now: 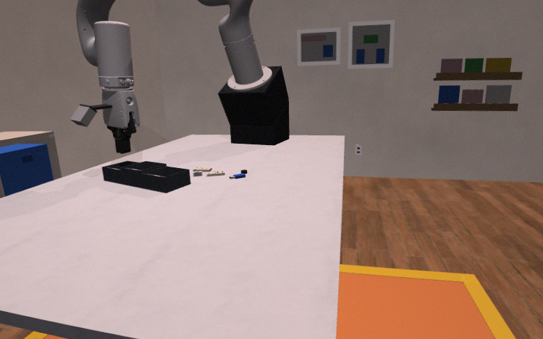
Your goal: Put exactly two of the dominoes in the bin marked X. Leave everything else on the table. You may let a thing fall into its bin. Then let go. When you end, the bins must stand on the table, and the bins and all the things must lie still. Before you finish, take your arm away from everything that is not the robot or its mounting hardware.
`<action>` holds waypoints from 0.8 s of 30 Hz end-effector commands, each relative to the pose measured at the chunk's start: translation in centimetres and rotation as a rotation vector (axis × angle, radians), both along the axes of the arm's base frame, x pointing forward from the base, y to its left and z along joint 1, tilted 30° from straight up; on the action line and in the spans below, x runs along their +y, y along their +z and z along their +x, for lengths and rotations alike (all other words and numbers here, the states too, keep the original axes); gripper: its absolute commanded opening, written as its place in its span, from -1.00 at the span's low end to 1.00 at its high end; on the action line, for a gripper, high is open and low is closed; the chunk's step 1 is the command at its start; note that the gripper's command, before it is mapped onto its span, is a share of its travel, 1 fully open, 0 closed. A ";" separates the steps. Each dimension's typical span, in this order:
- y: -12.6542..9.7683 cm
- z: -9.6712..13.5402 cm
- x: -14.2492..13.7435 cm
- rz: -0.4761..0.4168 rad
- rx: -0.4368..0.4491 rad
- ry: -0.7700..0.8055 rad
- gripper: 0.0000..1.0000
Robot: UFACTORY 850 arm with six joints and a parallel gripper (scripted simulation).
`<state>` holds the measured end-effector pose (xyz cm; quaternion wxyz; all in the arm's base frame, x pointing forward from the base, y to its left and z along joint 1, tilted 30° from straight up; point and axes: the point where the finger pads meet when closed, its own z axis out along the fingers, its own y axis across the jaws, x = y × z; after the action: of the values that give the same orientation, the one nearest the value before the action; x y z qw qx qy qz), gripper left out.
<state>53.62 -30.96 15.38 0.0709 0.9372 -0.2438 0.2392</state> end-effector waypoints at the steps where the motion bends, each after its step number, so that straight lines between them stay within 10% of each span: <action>1: 0.0 0.1 -0.1 0.054 -0.057 0.037 -0.85; 24: -1.6 0.9 -0.5 0.054 -0.057 0.037 -0.85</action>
<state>54.03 -31.17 14.62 0.0485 0.9348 -0.2375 0.2595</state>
